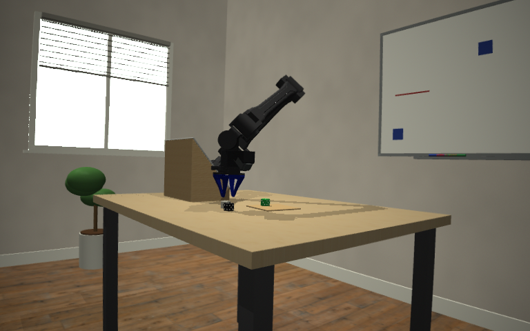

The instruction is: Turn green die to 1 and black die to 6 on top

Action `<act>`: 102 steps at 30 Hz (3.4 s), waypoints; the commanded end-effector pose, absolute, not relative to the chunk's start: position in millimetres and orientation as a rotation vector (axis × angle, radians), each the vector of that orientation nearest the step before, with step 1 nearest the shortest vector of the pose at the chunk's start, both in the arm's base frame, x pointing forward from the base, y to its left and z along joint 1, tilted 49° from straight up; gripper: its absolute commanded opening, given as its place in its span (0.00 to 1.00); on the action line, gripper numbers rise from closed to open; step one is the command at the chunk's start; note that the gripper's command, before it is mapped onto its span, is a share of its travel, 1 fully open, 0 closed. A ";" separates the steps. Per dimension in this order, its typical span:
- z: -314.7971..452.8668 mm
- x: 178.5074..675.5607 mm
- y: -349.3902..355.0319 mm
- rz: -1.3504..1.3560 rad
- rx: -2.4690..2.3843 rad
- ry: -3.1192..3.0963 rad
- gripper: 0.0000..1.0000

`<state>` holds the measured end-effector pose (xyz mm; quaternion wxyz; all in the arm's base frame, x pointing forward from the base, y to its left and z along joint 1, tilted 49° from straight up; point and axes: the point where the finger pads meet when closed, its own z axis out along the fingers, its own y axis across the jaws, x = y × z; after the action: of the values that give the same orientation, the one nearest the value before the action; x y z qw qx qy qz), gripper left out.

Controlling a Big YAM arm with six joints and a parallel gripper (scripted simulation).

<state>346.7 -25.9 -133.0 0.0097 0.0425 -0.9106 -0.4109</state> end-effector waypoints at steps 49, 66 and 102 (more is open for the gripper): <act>-139.1 354.4 -20.5 -1.276 0.126 -2.859 0.39; -137.3 354.1 -20.9 -1.276 0.127 -2.863 0.39; -137.0 354.4 -21.2 -1.276 0.128 -2.864 0.39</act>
<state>347.1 -20.5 -138.3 0.0092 0.0394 -0.9112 -0.4100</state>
